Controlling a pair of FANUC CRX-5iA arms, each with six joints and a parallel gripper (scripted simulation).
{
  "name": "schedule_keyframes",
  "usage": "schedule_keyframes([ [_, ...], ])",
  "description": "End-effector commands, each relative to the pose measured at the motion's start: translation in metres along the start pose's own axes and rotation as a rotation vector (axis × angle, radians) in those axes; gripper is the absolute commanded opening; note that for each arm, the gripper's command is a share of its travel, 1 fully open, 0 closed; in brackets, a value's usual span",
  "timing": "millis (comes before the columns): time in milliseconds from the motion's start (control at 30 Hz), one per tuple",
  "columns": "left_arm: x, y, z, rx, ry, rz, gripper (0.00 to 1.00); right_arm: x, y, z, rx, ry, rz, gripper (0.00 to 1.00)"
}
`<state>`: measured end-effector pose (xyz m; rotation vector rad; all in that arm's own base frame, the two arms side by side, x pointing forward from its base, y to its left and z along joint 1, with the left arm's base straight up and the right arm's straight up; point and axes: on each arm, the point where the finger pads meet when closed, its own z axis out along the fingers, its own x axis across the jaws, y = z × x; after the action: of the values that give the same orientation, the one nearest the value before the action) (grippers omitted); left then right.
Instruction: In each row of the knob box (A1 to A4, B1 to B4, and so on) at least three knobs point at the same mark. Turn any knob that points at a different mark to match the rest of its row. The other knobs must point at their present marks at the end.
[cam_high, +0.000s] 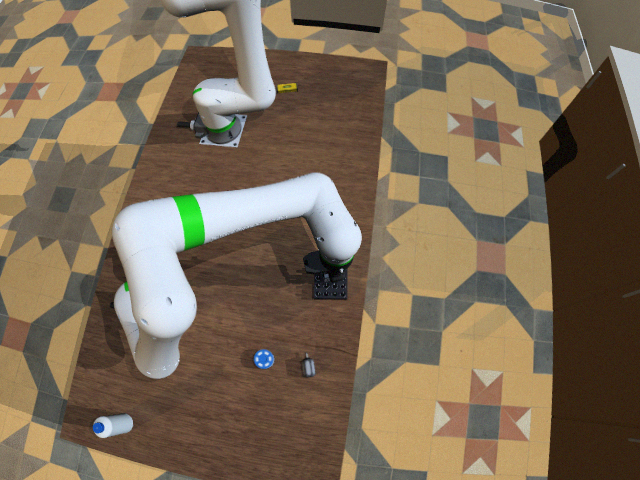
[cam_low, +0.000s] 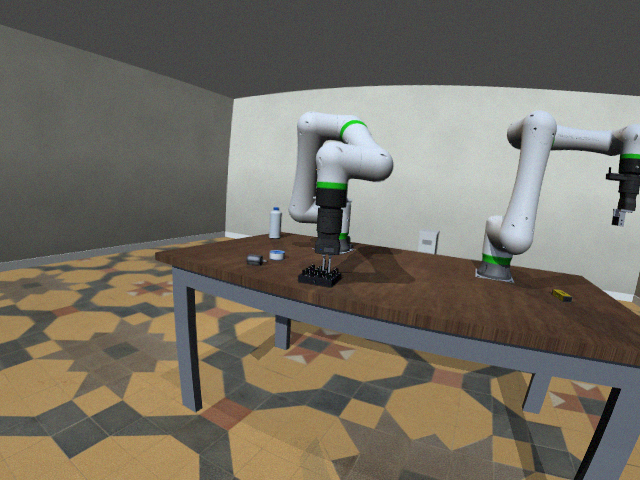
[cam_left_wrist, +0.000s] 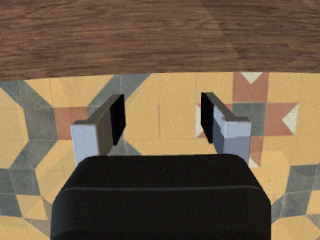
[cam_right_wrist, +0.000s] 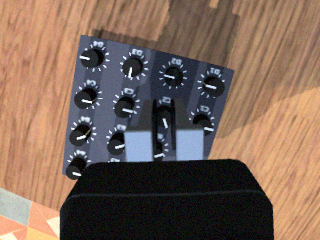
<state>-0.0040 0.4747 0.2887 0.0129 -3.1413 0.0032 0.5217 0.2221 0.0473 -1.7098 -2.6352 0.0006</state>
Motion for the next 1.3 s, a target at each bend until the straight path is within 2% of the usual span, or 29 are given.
schedule_keyframes([
  [0,-0.0002,0.0003,-0.0009,-0.002,0.0,0.0,1.0,-0.0001,0.0006,-0.001,-0.002,0.0,0.0,0.3],
  [667,-0.0002,0.0003,-0.0009,-0.002,0.0,0.0,1.0,-0.0001,0.0006,-0.001,-0.002,0.0,-0.028,0.3],
  [1267,-0.0002,0.0003,-0.0009,-0.002,0.0,0.0,1.0,-0.0001,0.0006,-0.001,-0.002,0.0,-0.28,0.3],
])
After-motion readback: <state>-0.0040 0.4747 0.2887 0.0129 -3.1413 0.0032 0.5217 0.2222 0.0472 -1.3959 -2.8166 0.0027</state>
